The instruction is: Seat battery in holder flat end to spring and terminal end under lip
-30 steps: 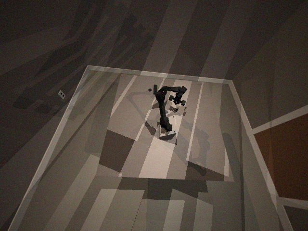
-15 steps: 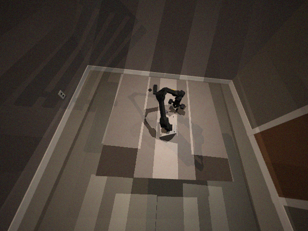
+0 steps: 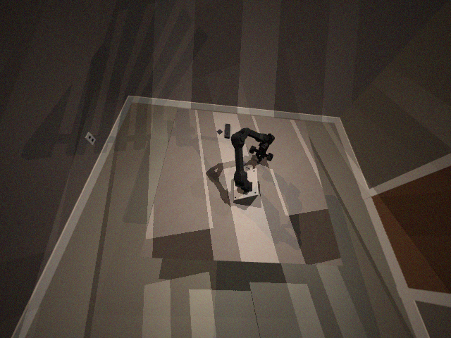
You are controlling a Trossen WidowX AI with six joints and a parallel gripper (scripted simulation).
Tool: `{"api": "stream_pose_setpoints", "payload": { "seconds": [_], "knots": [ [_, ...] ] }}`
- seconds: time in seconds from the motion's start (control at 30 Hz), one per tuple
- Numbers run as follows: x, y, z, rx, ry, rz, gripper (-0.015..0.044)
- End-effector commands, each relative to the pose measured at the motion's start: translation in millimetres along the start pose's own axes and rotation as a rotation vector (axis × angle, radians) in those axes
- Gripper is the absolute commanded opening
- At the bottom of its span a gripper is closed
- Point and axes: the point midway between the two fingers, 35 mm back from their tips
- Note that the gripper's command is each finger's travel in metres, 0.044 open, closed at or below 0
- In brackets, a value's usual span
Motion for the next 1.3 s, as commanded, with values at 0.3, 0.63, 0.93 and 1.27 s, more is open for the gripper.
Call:
{"api": "stream_pose_setpoints", "payload": {
  "seconds": [0.3,0.63,0.93,1.27],
  "knots": [
    [0.1,2.6,-23.2,0.001,-0.004,-0.001,0.0000],
    [-0.2,2.7,-36.9,0.001,-0.003,0.000,0.0000],
    [72.7,3.9,-37.1,0.000,-0.007,-0.002,0.0000],
    [76.7,2.8,-37.8,-0.006,-0.002,-0.001,0.0000]
  ]
}}
Point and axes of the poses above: the point midway between the two fingers, 35 mm back from their tips, its own x axis back along the fingers, its own z axis across the jaws, y = z × x, and after that the axes turned 5 degrees about -x, right-handed
